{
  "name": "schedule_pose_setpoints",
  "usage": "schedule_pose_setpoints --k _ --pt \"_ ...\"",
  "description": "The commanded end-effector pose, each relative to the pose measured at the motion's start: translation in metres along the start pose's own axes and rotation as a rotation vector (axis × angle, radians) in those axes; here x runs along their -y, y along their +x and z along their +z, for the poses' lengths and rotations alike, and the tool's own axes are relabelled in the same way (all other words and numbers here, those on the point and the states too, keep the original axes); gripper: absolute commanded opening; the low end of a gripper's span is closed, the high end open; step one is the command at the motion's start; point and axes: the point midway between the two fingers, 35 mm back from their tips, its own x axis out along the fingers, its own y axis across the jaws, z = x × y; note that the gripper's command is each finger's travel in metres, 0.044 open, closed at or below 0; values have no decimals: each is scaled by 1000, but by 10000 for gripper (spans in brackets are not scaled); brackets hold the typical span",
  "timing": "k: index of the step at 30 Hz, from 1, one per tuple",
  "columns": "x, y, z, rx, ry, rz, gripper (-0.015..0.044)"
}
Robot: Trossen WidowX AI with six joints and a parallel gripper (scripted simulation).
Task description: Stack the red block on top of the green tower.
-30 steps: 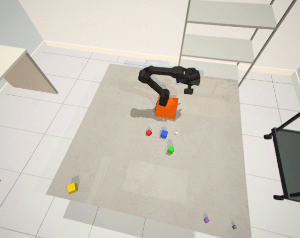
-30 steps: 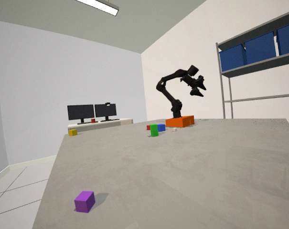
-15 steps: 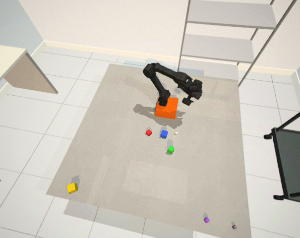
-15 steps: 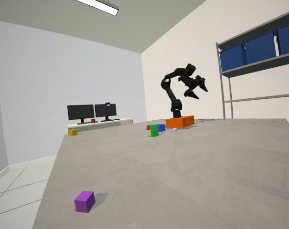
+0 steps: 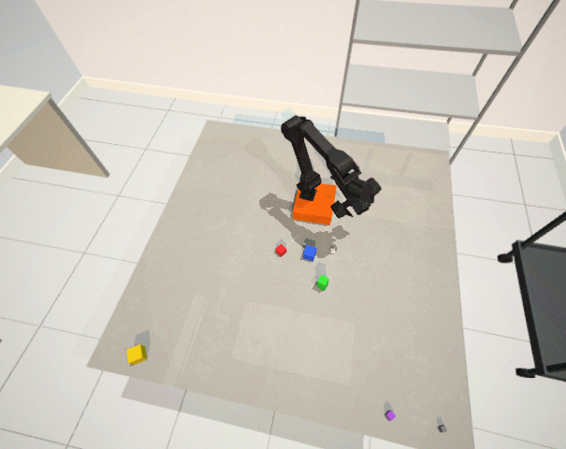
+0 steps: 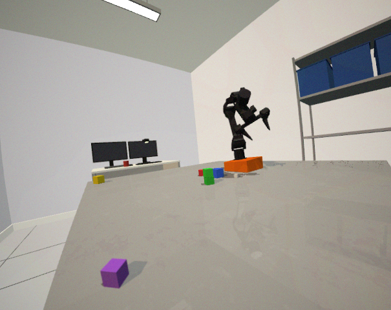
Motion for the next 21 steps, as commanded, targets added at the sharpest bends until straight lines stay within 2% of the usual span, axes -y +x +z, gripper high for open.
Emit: schedule_pose_setpoints --k 1,21 --pt "26 -2 16 23 101 -62 440" --pt "178 -29 36 100 615 -350 440"
